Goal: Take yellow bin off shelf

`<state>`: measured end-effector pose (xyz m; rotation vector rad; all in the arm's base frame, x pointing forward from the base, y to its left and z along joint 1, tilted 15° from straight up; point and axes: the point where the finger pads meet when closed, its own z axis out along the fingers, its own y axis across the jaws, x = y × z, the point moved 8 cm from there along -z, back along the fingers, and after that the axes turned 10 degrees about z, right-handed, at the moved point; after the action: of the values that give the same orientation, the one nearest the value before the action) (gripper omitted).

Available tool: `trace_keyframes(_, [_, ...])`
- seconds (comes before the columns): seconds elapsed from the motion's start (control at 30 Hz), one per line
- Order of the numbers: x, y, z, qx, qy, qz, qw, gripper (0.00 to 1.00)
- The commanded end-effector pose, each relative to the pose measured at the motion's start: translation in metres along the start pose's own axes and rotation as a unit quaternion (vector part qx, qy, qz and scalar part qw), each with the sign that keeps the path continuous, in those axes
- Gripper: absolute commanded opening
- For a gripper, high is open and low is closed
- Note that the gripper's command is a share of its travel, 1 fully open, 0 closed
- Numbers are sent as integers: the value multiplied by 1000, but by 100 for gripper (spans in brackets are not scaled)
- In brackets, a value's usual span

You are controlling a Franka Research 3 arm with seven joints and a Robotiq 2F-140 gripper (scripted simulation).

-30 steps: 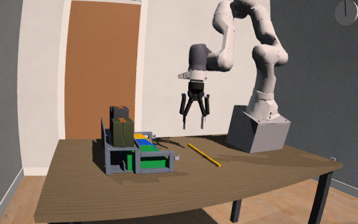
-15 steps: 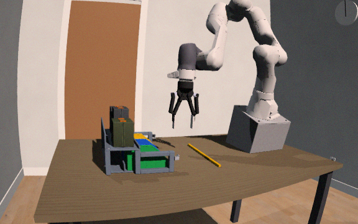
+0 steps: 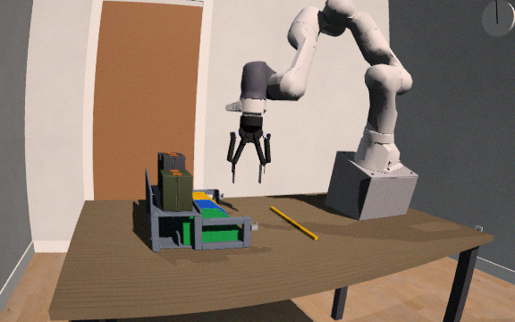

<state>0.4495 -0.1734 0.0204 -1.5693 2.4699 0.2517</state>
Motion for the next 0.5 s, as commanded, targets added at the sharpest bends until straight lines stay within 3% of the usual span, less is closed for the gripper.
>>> trace_keyframes(0.0, [1,2,2,-8,2,-9,1000,57])
trace_keyframes(0.1, [1,2,2,-8,2,-9,1000,57])
trace_keyframes(0.27, [14,-48,3,-8,2,-9,1000,57])
trace_keyframes(0.47, [14,-48,3,-8,2,-9,1000,57])
